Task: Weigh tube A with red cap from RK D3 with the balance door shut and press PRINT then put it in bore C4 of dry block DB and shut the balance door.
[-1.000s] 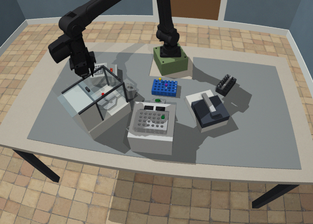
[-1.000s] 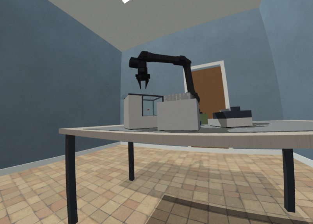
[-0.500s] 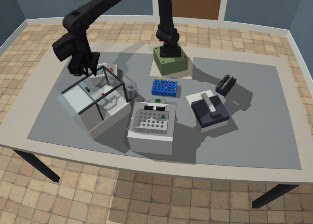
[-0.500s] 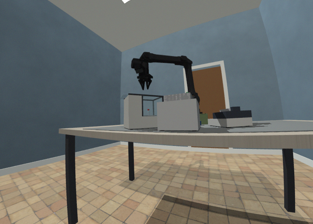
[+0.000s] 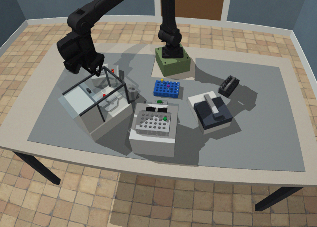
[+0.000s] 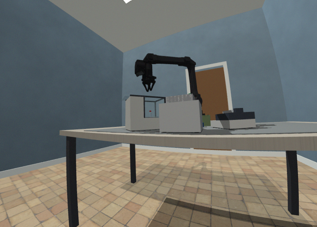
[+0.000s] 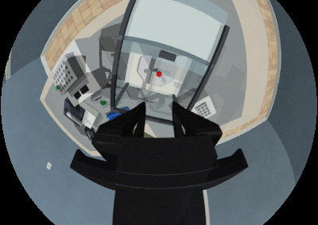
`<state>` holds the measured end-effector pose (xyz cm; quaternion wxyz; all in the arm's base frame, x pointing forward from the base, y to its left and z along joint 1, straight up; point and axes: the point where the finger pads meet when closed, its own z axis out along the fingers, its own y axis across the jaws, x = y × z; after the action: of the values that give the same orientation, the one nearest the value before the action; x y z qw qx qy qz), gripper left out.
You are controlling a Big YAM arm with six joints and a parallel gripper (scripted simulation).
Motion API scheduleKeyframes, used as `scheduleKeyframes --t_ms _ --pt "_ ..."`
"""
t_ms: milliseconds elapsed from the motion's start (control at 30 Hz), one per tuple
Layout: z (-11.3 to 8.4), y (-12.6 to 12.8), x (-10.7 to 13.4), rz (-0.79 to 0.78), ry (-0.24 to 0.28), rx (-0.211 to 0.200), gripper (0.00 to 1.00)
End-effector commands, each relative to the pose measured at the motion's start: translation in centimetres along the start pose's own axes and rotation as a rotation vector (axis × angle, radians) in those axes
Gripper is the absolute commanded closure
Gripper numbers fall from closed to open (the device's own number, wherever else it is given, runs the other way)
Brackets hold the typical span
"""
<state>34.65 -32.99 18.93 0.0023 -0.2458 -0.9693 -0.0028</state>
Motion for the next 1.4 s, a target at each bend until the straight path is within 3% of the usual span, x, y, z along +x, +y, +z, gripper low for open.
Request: scheduleKeyframes --t_ms 0,33,133,200,433,467,633,800,1133,1167,1233,1367 --pt "-3.1 -0.8 -1.5 0.13 -0.089 0.026 0.64" --pt "-1.3 -0.5 0.6 0.167 -0.046 0.016 0.64" --pt "-1.3 -0.4 0.6 0.266 -0.047 0.014 0.64" --pt "-2.9 -0.7 -0.6 0.315 -0.088 0.017 0.64" --pt "-2.4 -0.7 -0.8 0.313 -0.077 0.016 0.64" --pt "-1.5 -0.2 -0.2 0.297 -0.046 0.009 0.64" --pt "-1.5 -0.2 -0.2 0.297 -0.046 0.009 0.64" --pt "1.3 -0.4 0.3 0.314 -0.008 0.007 0.64" --pt "2.7 -0.4 0.3 0.309 -0.008 0.007 0.64" --pt "1.1 -0.8 -1.1 0.309 -0.052 0.012 0.64" --pt "3.2 -0.4 0.3 0.309 -0.008 0.007 0.64" --pt "3.8 -0.4 0.4 0.309 -0.008 0.007 0.64"
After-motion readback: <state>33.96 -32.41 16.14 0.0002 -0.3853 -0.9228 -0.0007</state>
